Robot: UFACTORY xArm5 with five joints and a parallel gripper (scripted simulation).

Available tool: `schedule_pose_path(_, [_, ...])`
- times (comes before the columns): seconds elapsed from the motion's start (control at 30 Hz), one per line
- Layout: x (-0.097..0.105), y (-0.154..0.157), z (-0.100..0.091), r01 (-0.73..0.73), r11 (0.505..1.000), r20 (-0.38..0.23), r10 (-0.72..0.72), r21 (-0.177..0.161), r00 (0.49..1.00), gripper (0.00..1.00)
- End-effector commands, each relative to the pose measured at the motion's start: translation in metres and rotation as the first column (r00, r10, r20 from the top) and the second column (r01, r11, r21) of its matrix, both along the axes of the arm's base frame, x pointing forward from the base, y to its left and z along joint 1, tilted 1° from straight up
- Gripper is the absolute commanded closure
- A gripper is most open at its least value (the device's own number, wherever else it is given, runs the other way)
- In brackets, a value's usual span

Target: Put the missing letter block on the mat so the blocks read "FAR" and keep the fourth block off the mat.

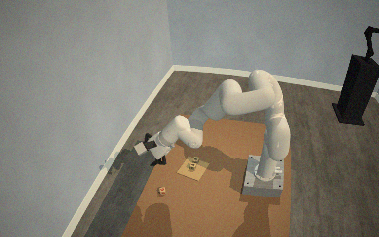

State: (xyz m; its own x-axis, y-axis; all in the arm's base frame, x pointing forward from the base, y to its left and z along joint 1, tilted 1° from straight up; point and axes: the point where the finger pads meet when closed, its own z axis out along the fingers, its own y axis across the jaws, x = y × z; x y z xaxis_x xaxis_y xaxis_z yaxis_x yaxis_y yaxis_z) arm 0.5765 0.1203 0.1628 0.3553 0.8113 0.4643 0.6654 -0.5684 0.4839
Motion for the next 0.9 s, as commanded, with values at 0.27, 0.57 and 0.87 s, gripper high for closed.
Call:
schedule_pose_path(0.27, [0.001,0.000,0.002,0.000,1.000,0.004,0.000,0.001,1.000,0.00])
schedule_pose_path(0.57, [0.001,0.000,0.002,0.000,1.000,0.004,0.000,0.001,1.000,0.00])
schedule_pose_path(0.87, [-0.017,0.031,-0.046,0.052,0.989,0.073,-0.063,0.140,0.995,0.00])
